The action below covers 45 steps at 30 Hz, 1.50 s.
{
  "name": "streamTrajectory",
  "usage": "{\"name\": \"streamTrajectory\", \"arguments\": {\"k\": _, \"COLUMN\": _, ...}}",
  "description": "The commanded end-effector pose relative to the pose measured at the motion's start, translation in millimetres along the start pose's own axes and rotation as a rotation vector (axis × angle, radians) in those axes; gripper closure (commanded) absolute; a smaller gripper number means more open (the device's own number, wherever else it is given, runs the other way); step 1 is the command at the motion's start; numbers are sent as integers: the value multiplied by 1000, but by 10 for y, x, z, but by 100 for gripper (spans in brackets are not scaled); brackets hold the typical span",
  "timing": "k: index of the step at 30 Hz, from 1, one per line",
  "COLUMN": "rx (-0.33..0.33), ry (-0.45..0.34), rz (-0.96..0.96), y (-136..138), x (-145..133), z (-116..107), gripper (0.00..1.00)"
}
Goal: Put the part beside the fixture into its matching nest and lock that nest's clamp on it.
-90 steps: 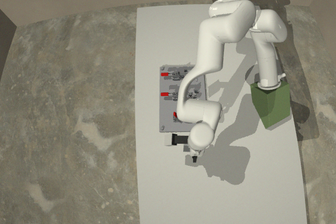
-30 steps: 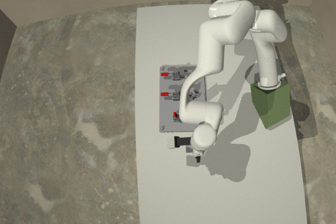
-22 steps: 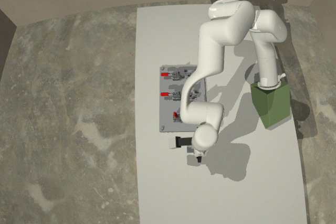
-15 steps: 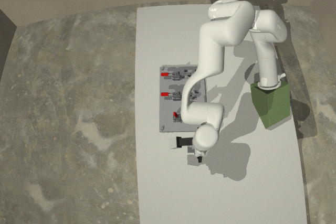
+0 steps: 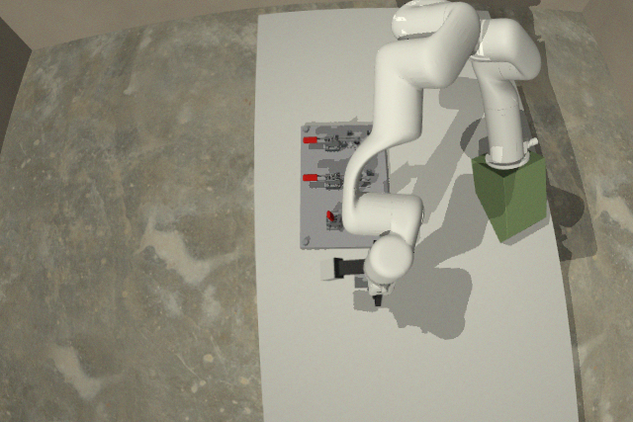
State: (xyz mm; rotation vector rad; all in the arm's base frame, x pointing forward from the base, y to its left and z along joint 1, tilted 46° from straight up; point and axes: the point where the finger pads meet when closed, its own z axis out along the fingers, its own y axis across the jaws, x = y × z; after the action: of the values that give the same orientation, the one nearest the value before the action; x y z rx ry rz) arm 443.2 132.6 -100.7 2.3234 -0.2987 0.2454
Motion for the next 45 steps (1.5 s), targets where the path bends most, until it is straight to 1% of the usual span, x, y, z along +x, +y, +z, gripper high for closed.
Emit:
{"name": "streamTrajectory", "arguments": {"k": 1, "rx": 3, "ry": 2, "rz": 1, "y": -8, "x": 10, "z": -17, "gripper": 100}}
{"name": "streamTrajectory", "arguments": {"k": 30, "rx": 3, "ry": 2, "rz": 1, "y": 3, "x": 10, "z": -16, "gripper": 100}}
{"name": "streamTrajectory", "arguments": {"k": 36, "rx": 3, "ry": 2, "rz": 1, "y": 67, "x": 11, "z": -11, "gripper": 100}}
{"name": "streamTrajectory", "arguments": {"k": 45, "rx": 3, "ry": 2, "rz": 1, "y": 237, "x": 13, "z": 1, "gripper": 100}}
